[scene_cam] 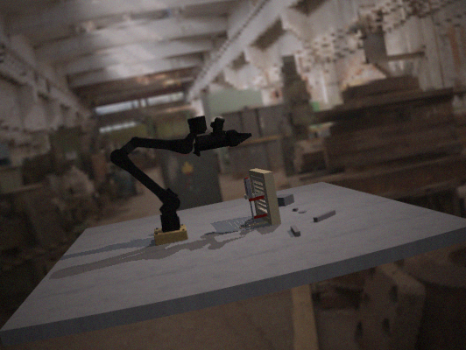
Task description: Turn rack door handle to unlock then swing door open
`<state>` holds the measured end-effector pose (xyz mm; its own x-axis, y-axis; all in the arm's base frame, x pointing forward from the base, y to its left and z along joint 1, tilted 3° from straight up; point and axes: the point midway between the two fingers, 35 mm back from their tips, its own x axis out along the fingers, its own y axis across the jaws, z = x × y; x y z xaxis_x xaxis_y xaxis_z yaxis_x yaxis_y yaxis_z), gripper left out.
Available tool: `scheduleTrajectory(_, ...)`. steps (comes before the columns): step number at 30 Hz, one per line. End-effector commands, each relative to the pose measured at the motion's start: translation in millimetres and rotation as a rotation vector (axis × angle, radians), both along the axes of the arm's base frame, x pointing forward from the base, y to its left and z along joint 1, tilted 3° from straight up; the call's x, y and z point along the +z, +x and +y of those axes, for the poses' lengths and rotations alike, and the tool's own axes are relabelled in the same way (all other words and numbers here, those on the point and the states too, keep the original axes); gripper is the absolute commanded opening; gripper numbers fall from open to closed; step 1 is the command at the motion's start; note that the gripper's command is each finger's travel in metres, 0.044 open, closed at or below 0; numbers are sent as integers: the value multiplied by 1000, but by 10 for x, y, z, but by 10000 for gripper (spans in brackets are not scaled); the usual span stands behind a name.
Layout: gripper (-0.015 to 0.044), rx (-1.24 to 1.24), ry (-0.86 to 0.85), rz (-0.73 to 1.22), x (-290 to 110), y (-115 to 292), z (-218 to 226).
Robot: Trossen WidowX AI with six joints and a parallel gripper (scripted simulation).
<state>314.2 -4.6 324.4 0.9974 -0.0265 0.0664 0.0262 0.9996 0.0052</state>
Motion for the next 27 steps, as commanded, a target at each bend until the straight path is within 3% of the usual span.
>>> scheduleTrajectory(1,374,-1,-1,4,-3,5,-2)
scheduleTrajectory(5,286,-14,-13,85,-68,93,-47)
scheduleTrajectory(27,286,-77,-57,618,-548,362,-427)
